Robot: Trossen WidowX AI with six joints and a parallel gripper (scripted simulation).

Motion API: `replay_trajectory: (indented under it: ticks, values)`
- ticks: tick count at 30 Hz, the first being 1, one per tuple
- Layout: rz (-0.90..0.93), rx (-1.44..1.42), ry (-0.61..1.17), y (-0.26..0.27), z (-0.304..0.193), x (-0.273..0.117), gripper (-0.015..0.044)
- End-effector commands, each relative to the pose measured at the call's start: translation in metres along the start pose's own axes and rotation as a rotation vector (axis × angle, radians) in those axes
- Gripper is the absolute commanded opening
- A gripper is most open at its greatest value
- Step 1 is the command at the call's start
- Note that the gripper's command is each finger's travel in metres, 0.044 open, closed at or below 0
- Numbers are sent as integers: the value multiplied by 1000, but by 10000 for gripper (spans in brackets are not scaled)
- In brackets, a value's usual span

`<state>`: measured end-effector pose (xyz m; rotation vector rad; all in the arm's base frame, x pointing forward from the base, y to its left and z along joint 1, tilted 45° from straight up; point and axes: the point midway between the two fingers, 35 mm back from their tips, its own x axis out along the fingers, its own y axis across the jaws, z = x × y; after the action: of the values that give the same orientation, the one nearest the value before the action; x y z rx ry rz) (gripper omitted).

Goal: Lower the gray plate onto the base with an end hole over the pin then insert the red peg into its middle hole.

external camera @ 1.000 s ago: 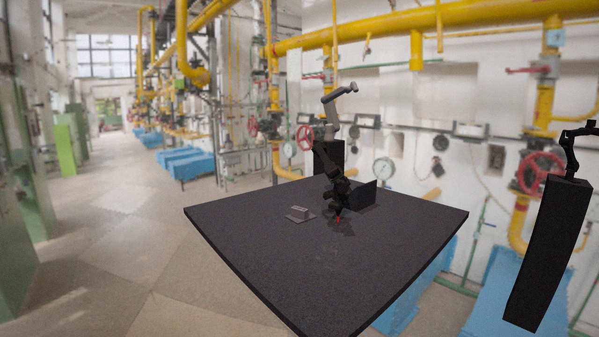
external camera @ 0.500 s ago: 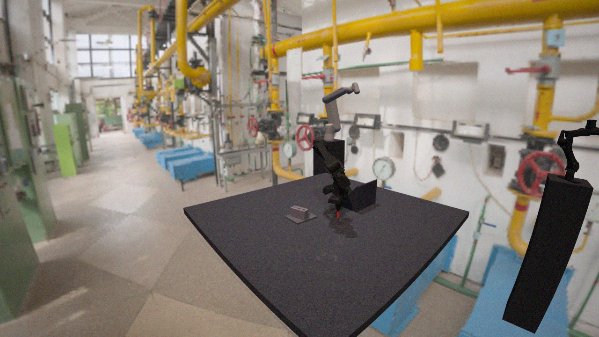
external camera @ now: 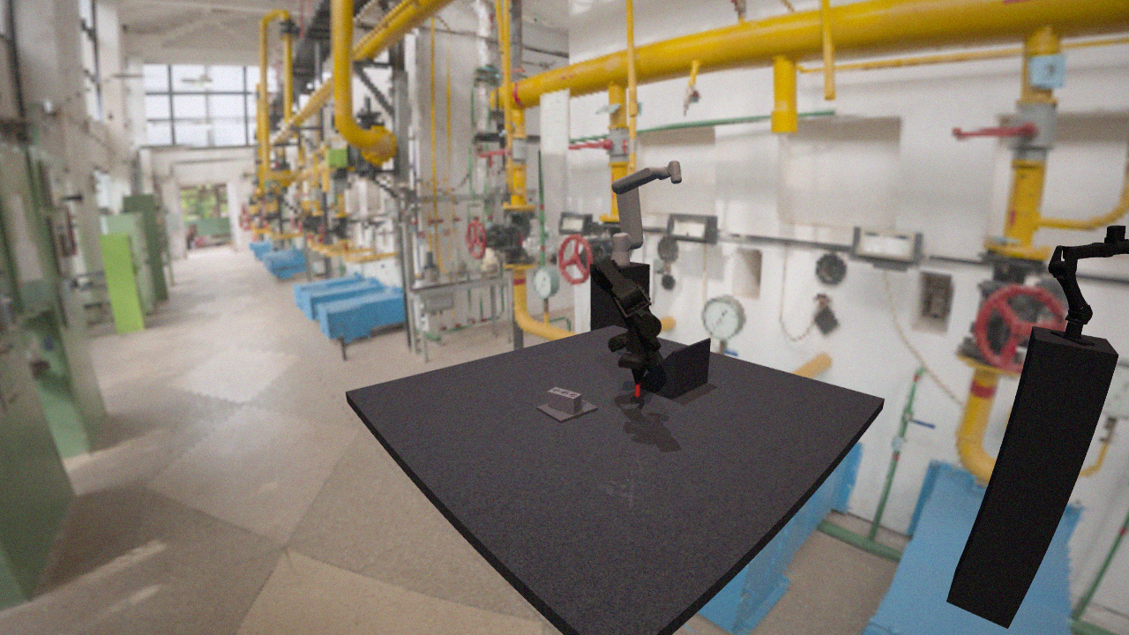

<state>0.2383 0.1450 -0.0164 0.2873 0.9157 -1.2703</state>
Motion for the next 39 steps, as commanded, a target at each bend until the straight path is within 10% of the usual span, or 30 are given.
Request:
replay_trajectory:
  ticks: [1,39]
  values:
    - [-6,-4,-1,-1,2,2,0]
    - [11,-12,19,24,104,-5,0]
